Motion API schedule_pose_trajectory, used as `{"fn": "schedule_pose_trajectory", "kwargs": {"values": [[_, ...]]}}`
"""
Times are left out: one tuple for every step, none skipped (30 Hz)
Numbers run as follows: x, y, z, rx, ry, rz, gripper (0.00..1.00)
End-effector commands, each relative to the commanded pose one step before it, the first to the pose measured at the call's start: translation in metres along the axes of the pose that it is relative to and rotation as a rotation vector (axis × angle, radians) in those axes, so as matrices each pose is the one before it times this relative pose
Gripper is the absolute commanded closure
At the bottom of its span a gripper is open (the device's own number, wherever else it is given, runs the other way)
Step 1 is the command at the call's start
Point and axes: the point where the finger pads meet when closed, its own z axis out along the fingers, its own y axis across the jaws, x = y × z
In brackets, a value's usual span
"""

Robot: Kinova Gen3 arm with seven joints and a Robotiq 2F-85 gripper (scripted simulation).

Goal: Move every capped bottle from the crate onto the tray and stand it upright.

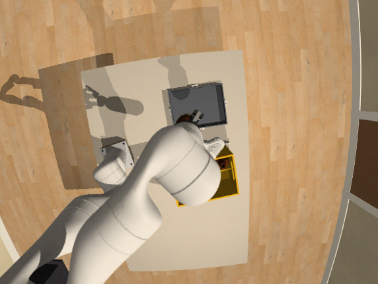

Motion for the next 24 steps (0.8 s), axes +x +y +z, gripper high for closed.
{"fn": "schedule_pose_trajectory", "kwargs": {"values": [[-0.00311,-0.00480,0.00096,-0.00248,-0.00219,-0.00449,1.00],[-0.00123,-0.00158,0.00009,-0.00023,-0.00011,-0.00012,1.00],[-0.00123,-0.00158,0.00009,-0.00023,-0.00011,-0.00012,1.00],[0.00000,0.00000,0.00000,0.00000,0.00000,0.00000,1.00],[0.00000,0.00000,0.00000,0.00000,0.00000,0.00000,1.00],[-0.00088,-0.00082,-0.00112,0.00367,0.00181,0.00184,1.00],[-0.00124,-0.00157,0.00010,-0.00026,-0.00013,-0.00013,1.00],[-0.00124,-0.00157,0.00010,-0.00026,-0.00013,-0.00013,1.00],[-0.00124,-0.00157,0.00010,-0.00026,-0.00013,-0.00013,1.00],[-0.00124,-0.00157,0.00010,-0.00026,-0.00013,-0.00013,1.00],[-0.00124,-0.00157,0.00010,-0.00026,-0.00013,-0.00013,1.00],[-0.00124,-0.00157,0.00010,-0.00026,-0.00013,-0.00013,1.00],[-0.00123,-0.00157,0.00010,-0.00026,-0.00013,-0.00013,1.00],[-0.00123,-0.00157,0.00010,-0.00026,-0.00013,-0.00013,1.00],[-0.00123,-0.00157,0.00010,-0.00026,-0.00013,-0.00013,1.00],[-0.00123,-0.00157,0.00010,-0.00026,-0.00013,-0.00013,1.00],[-0.00123,-0.00157,0.00010,-0.00026,-0.00013,-0.00013,1.00],[-0.00123,-0.00157,0.00010,-0.00026,-0.00013,-0.00013,1.00],[-0.00123,-0.00157,0.00010,-0.00026,-0.00013,-0.00013,1.00],[-0.00123,-0.00157,0.00010,-0.00026,-0.00013,-0.00013,1.00],[0.00000,0.00000,0.00000,0.00000,0.00000,0.00000,1.00],[0.00000,0.00000,0.00000,0.00000,0.00000,0.00000,1.00],[0.00013,0.00041,-0.00132,0.00407,0.00220,0.00201,1.00],[-0.00035,-0.00045,0.00011,-0.00028,-0.00016,-0.00014,1.00]]}}
